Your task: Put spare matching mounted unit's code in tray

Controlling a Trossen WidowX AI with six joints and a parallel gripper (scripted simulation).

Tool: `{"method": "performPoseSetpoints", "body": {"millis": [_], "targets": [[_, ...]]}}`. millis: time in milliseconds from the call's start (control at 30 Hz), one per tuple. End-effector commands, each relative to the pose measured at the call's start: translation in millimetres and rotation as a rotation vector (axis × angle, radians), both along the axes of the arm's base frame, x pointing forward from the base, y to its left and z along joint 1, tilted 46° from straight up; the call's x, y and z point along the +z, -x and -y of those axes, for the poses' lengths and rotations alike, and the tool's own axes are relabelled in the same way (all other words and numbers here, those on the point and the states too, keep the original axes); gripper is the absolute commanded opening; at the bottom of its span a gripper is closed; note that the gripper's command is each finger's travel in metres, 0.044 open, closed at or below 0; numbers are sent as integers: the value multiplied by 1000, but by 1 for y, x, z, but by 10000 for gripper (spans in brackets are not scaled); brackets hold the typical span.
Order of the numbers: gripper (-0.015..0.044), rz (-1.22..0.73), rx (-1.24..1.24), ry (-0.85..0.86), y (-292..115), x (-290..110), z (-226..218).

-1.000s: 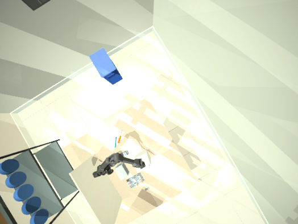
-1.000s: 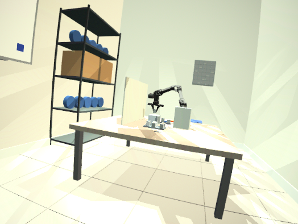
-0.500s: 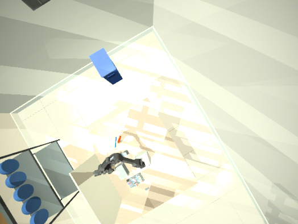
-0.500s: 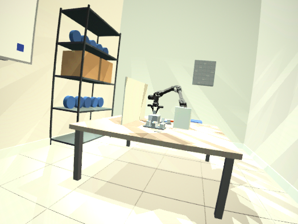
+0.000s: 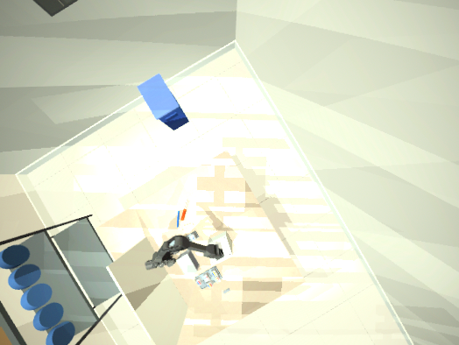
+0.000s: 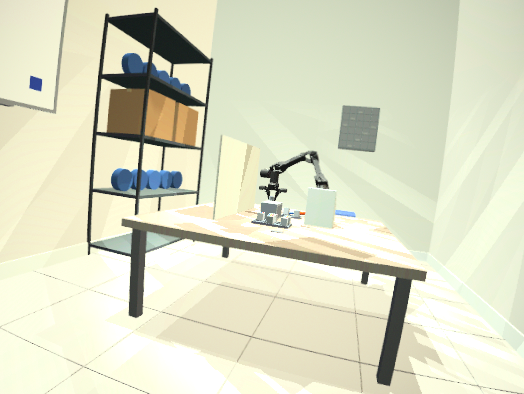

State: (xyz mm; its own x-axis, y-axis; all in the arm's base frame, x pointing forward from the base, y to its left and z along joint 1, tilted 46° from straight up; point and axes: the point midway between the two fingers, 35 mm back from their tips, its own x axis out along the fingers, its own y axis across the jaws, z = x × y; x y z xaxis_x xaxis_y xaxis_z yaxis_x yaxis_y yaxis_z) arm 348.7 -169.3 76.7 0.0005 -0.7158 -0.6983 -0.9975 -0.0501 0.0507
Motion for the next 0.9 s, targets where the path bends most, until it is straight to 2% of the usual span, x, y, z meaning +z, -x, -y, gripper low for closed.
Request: {"method": "performPoseSetpoints", "body": {"millis": [0, 867], "targets": [[0, -4, 3, -3, 1, -4, 3], [0, -5, 4, 2, 3, -22, 23]]}}
